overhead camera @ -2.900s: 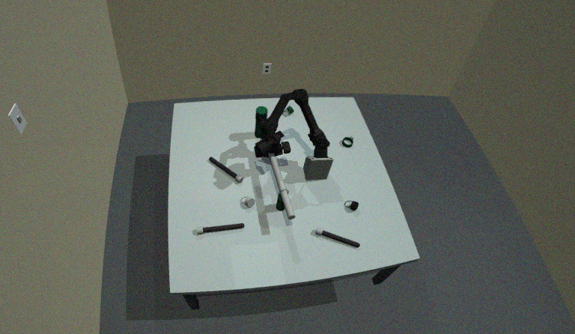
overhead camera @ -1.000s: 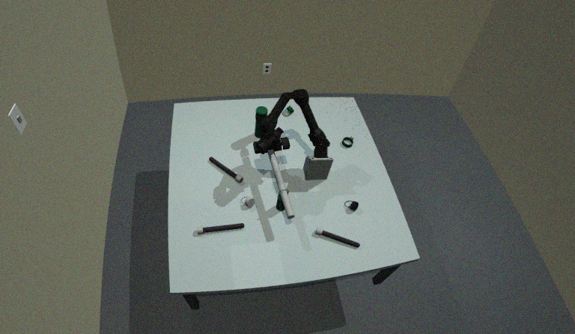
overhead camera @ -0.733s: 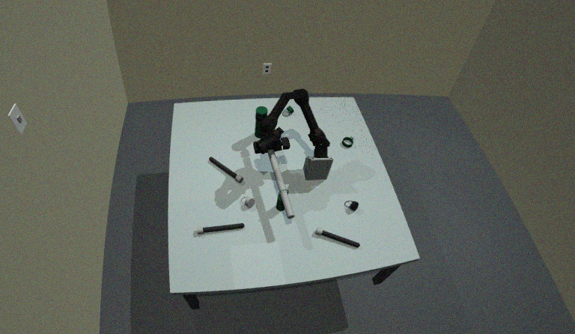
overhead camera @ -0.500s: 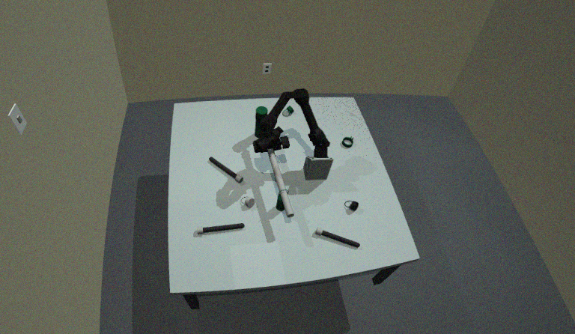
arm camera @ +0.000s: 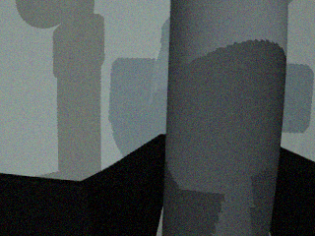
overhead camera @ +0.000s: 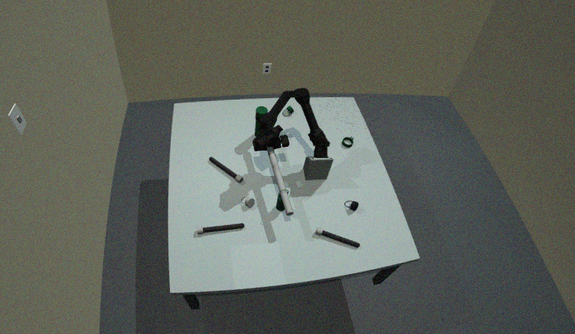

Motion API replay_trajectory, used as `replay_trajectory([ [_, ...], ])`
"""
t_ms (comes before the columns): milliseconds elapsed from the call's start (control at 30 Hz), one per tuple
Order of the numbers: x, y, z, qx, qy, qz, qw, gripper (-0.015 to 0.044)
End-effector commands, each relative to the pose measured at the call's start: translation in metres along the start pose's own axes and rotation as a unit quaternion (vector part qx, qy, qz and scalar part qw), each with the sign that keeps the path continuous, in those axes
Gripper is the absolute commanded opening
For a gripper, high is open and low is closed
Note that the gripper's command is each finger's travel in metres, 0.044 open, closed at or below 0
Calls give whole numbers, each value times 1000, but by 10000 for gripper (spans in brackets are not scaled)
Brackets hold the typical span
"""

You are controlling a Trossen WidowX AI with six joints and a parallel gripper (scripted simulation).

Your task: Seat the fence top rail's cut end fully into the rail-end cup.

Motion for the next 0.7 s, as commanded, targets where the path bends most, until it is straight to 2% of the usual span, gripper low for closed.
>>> replay_trajectory([
  [0,-2,0,-1,-4,-3,-1,1000,0],
  [667,-1,0,-2,0,-3,1,1000,0],
])
Point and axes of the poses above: the point midway between the two fingers, 35 mm back from their tips, its own z axis out along the fingers, its own y axis across the jaws, x = y × z, the point moved 4 cm from there along -z, back along the fingers, and after that the axes turned 11 degrees about z, right-handed, at the moved point
